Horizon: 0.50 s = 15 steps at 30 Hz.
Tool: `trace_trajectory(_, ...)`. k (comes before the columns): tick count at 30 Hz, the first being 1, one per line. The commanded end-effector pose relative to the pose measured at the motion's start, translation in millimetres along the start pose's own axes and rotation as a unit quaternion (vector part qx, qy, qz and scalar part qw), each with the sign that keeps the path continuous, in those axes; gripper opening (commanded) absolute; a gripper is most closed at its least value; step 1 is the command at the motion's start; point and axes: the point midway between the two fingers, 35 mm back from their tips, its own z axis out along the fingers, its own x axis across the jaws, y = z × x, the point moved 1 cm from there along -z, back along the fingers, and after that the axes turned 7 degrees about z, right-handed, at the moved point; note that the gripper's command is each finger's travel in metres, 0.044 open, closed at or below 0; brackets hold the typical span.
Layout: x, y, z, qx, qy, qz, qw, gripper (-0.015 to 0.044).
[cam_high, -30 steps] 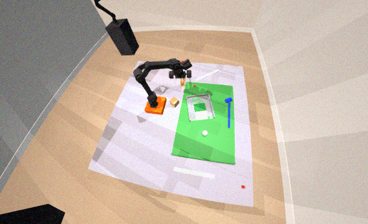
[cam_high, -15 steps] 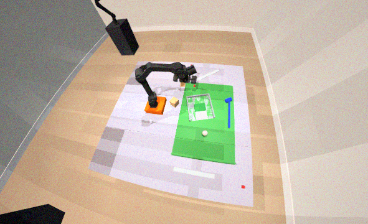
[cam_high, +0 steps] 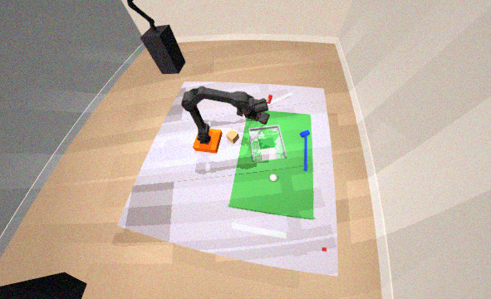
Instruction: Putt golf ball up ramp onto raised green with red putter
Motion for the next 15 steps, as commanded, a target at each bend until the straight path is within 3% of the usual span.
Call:
trace_trajectory(1,-21.5,-12.4,-8.9,-0.002,-0.016,0.026,1.000,0.0000)
trace_trajectory(15,-75.2,-72.1,-42.0,0.005,-0.068,0.126,0.990,0.0000)
